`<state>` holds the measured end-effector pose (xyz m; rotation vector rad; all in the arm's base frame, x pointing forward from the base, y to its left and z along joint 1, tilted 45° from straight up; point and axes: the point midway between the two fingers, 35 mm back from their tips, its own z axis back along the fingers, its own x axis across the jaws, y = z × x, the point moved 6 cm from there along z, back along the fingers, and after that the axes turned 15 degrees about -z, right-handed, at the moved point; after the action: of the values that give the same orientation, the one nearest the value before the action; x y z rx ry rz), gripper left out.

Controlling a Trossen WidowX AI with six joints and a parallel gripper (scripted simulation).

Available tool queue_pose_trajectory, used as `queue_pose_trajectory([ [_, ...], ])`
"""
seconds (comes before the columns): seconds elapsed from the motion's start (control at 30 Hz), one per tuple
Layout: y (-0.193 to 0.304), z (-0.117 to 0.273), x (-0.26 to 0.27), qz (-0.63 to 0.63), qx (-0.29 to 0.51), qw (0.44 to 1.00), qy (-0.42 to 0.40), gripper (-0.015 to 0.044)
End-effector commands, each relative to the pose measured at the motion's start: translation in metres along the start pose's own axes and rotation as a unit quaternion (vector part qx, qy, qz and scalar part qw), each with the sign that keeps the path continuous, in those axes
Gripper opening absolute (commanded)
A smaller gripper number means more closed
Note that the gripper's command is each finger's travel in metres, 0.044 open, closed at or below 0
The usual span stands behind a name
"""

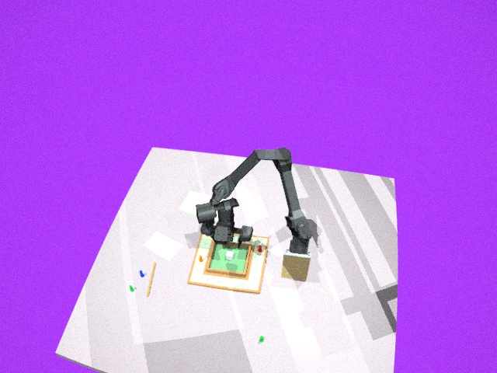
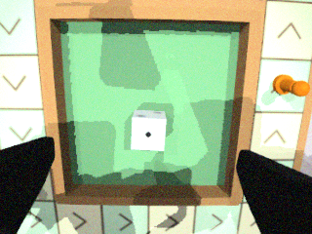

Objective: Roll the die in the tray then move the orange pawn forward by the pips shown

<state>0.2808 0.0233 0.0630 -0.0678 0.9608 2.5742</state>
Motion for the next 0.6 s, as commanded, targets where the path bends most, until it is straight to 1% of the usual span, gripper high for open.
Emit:
queue_pose_trajectory([
  [0.0, -0.012, -0.003, -0.021, -0.079, 0.005, 0.997, 0.004, 0.0335],
  [0.17, -0.041, -0.016, -0.069, -0.272, 0.015, 0.962, 0.022, 0.0204],
  [0.23, -0.052, -0.023, -0.086, -0.346, 0.018, 0.938, 0.030, 0.0200],
  [0.3, -0.058, -0.029, -0.096, -0.391, 0.019, 0.919, 0.035, 0.0200],
  [0.57, -0.059, -0.030, -0.097, -0.397, 0.019, 0.917, 0.036, 0.0200],
])
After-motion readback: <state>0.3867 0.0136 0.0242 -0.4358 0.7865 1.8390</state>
